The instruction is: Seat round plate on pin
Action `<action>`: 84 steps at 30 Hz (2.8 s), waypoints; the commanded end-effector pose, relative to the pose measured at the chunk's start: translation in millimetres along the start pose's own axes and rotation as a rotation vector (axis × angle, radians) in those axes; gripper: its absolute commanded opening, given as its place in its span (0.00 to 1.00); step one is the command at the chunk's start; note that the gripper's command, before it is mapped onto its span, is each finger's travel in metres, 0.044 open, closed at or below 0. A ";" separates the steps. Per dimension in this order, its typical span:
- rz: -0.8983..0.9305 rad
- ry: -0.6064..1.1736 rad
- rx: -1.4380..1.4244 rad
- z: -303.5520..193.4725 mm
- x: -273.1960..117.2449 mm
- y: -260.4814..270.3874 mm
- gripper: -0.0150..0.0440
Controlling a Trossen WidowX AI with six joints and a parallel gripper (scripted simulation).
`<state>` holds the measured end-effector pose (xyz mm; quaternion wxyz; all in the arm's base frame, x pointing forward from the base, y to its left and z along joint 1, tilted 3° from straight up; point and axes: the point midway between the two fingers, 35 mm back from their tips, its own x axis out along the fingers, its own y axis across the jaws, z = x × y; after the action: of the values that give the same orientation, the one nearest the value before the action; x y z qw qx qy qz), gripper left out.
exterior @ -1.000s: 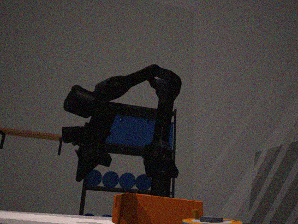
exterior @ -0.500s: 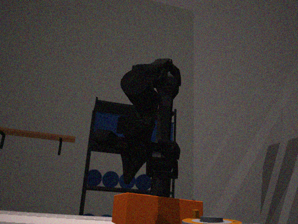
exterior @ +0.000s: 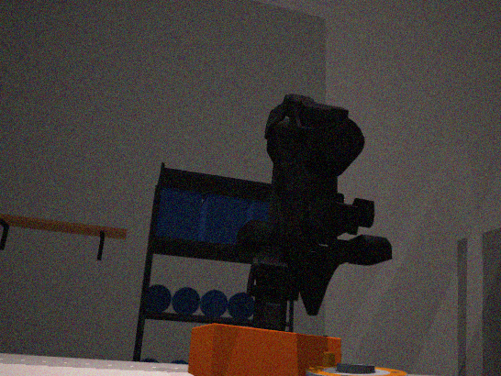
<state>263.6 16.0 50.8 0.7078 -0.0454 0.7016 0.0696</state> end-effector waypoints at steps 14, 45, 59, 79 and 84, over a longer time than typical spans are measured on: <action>0.010 0.002 -0.019 1.0 48.3 3.4 0.25; 0.013 0.003 -0.019 -8.4 48.1 38.6 0.25; 0.015 0.002 -0.019 -4.7 47.1 54.4 0.25; 0.016 0.002 -0.019 2.2 33.3 64.5 0.25; 0.015 0.002 -0.019 0.1 3.3 62.7 0.25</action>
<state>253.5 78.7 30.5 0.7036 -0.0485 0.7045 0.0796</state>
